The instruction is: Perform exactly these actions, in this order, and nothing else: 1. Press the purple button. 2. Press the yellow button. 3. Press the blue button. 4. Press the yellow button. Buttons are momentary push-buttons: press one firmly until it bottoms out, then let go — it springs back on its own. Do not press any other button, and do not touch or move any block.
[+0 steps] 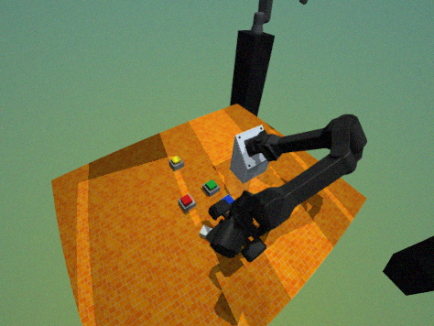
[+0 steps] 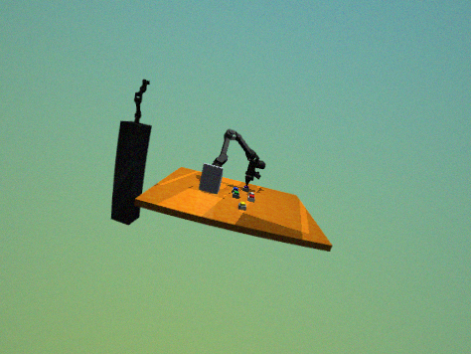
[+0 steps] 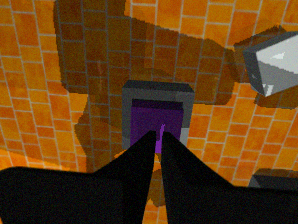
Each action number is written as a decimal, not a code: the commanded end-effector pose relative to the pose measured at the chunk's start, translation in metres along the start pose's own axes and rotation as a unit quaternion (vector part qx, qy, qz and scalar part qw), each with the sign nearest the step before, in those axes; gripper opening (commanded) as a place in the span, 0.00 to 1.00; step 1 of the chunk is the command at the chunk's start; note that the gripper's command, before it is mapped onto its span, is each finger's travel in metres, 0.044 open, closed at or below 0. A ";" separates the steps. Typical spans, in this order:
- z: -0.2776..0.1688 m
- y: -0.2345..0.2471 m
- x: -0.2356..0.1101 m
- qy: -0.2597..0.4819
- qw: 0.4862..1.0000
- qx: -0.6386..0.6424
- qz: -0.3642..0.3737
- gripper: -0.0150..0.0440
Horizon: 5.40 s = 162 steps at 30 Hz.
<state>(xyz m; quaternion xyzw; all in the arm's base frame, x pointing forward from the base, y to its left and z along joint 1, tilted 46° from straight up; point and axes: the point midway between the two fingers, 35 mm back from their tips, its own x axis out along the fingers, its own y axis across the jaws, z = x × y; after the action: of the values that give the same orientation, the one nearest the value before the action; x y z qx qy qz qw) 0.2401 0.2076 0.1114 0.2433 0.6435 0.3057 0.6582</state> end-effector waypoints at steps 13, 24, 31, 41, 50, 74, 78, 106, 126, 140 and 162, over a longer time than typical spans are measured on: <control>0.001 0.001 -0.084 -0.005 1.000 -0.002 0.001 0.29; 0.047 -0.105 -0.090 -0.013 0.998 0.038 -0.055 0.29; 0.057 -0.207 -0.100 -0.006 0.997 0.036 -0.067 0.29; 0.004 -0.366 -0.097 0.001 0.999 0.010 -0.031 0.29; -0.026 -0.405 -0.088 -0.005 1.000 -0.003 -0.010 0.29; -0.025 -0.406 -0.007 -0.005 1.000 -0.003 -0.008 0.29; -0.025 -0.406 -0.001 -0.005 1.000 -0.003 -0.008 0.29; -0.024 -0.407 -0.004 -0.005 1.000 -0.005 -0.011 0.29; -0.018 -0.374 -0.098 -0.004 1.000 -0.003 -0.015 0.29; -0.033 -0.200 -0.106 -0.006 1.000 -0.007 -0.025 0.29; -0.082 -0.123 -0.022 -0.003 1.000 0.000 -0.001 0.29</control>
<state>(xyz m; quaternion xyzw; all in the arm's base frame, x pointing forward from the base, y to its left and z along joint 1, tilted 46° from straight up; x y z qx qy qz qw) 0.1746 0.0790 0.0516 0.2370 0.6414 0.3003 0.6651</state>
